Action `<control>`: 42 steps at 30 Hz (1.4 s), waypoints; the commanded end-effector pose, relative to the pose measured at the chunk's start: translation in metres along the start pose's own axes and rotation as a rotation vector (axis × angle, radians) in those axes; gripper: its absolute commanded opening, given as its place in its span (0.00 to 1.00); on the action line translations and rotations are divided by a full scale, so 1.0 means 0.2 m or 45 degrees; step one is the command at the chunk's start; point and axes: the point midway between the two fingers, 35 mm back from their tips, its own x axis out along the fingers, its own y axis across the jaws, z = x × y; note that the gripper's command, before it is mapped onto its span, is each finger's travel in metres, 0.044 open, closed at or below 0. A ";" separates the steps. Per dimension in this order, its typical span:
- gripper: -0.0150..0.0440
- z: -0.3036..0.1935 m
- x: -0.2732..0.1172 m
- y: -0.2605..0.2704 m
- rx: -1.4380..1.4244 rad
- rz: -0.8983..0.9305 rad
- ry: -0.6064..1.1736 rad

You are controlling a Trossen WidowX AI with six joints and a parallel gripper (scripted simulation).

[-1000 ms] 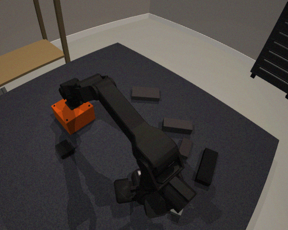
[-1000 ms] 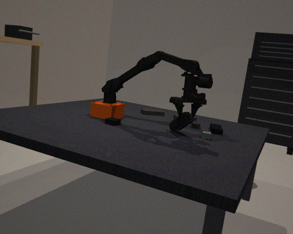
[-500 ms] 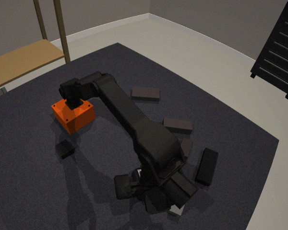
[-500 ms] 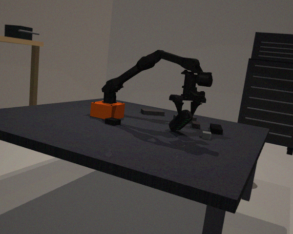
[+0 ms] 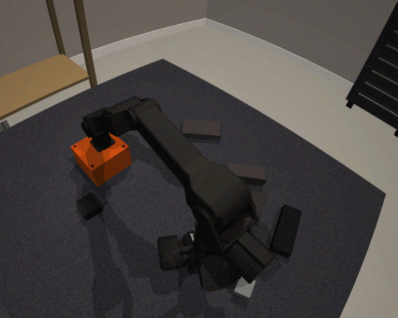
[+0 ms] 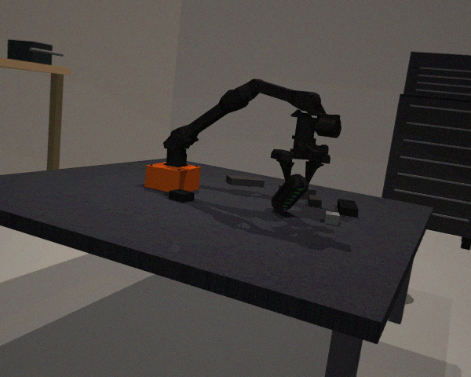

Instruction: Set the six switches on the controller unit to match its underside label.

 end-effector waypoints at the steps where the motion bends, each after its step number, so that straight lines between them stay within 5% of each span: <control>1: 0.82 -0.03 -0.02 0.01 0.015 0.010 0.011; 42: 0.82 -0.18 -0.08 0.01 0.018 0.011 0.015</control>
